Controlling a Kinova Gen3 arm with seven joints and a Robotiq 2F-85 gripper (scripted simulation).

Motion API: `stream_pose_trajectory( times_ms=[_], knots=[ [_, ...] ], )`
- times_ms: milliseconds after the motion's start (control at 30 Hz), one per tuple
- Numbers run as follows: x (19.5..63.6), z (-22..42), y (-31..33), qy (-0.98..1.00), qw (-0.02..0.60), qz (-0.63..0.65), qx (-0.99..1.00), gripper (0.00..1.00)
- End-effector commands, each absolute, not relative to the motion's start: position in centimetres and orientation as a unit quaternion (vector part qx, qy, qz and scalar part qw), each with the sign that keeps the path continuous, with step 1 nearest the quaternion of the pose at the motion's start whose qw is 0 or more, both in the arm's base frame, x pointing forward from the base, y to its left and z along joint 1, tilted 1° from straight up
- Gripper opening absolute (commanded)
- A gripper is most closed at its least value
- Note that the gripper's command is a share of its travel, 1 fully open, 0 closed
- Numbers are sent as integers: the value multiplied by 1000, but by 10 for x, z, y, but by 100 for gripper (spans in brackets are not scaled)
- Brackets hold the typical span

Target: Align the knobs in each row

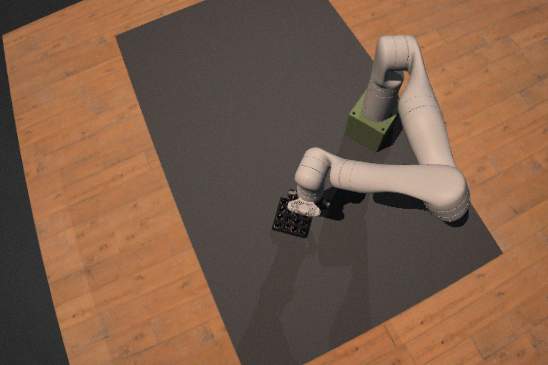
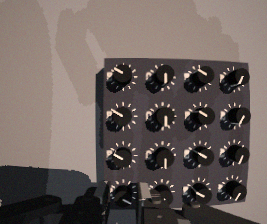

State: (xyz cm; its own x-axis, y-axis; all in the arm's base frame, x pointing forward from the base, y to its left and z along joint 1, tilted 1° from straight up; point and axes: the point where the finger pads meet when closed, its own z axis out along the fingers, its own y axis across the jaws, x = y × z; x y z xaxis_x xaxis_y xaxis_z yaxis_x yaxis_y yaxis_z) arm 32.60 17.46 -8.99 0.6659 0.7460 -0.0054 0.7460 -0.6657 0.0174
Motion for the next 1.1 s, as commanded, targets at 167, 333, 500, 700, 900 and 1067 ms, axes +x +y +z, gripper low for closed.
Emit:
stream_pose_trajectory(
  times_ms=[167,333,500,700,900,1067],
  knots=[
    [326,-89,175,409,9,2,913,19],
    [326,-89,175,409,9,2,913,19],
    [326,-89,175,409,9,2,913,19],
    [326,-89,175,409,9,2,913,19],
    [326,-89,175,409,9,2,913,8],
    [326,-89,175,409,9,2,913,8]
  ],
)
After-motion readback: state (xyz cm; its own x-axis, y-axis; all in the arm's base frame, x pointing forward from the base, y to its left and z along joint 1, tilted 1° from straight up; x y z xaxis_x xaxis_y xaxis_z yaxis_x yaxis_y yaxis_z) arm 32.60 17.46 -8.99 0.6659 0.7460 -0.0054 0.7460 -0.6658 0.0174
